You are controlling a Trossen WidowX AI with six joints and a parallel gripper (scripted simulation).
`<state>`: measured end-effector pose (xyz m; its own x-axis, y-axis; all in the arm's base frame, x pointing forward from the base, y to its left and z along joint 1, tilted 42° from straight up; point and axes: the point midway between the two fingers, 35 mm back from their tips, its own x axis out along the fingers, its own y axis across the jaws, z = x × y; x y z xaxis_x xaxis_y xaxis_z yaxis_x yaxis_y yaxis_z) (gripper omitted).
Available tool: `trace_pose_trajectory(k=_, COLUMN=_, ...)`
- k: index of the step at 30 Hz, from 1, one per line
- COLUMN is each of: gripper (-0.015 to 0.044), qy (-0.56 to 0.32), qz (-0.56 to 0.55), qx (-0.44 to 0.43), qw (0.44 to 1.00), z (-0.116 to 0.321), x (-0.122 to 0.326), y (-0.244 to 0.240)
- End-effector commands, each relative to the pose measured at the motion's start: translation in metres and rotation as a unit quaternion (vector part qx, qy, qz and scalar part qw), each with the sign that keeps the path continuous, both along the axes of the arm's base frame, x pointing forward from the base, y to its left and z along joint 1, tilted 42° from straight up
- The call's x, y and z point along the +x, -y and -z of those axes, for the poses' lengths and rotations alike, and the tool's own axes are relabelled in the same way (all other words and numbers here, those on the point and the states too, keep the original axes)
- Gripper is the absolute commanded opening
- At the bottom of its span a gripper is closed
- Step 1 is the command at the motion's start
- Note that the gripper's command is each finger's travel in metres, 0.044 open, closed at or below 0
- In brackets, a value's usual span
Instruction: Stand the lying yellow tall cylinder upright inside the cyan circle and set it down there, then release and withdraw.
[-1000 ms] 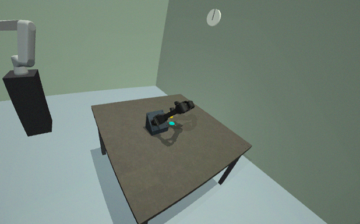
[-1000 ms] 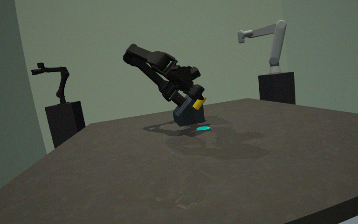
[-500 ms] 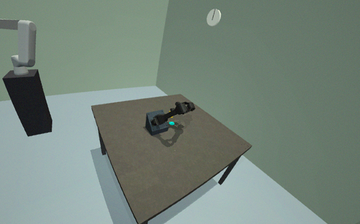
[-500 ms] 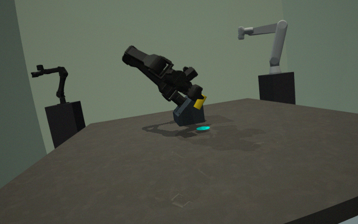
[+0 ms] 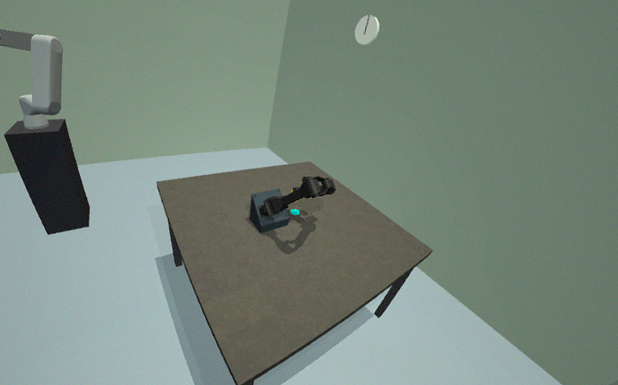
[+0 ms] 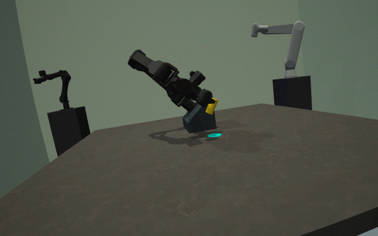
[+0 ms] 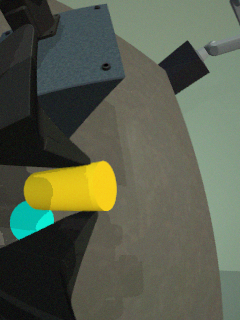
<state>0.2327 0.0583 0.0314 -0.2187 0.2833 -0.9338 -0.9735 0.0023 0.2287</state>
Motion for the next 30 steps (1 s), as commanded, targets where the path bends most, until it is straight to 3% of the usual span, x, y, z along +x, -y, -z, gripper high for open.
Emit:
trace_pose_trajectory(k=1, gripper=0.0105, qy=0.006, qz=0.001, qx=0.017, qw=1.000, z=-0.001, x=-0.001, y=0.000)
trace_pose_trajectory(k=30, gripper=0.0105, qy=0.064, qz=0.009, qx=0.116, qw=0.991, z=-0.013, x=0.007, y=0.004)
